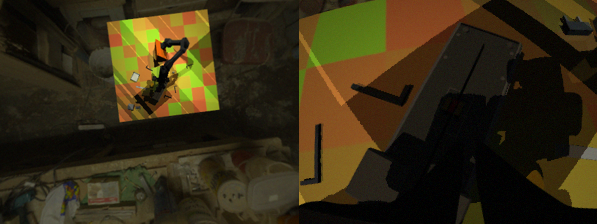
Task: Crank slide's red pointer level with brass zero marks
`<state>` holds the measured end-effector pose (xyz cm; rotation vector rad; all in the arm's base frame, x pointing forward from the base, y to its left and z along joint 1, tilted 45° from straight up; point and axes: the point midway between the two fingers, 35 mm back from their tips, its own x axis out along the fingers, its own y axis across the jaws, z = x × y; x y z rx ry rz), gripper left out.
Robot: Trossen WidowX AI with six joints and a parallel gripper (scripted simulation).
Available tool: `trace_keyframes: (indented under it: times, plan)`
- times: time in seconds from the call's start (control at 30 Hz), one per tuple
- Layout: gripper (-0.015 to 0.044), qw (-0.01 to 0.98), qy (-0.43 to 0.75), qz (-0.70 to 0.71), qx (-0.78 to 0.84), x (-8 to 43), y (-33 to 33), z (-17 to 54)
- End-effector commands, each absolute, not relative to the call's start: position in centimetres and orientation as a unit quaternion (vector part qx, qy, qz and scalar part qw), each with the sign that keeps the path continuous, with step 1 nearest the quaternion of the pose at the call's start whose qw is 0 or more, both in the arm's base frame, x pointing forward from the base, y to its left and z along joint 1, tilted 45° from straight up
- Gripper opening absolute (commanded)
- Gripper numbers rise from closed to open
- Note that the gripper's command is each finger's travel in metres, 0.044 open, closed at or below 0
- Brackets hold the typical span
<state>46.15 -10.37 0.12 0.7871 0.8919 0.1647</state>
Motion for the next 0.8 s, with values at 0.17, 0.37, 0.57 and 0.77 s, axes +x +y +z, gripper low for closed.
trace_keyframes:
  times: [0.17, 0.37, 0.57, 0.77]
  plan:
    - [0.0000, 0.825, 0.419, 0.077, 0.370, 46.14, -10.40, 0.13]
    - [0.0000, 0.825, 0.420, 0.078, 0.370, 46.15, -10.37, 0.12]
    - [0.0026, 0.825, 0.420, 0.078, 0.370, 46.15, -10.37, 0.12]
    - [0.0184, 0.825, 0.420, 0.078, 0.370, 46.15, -10.37, 0.12]
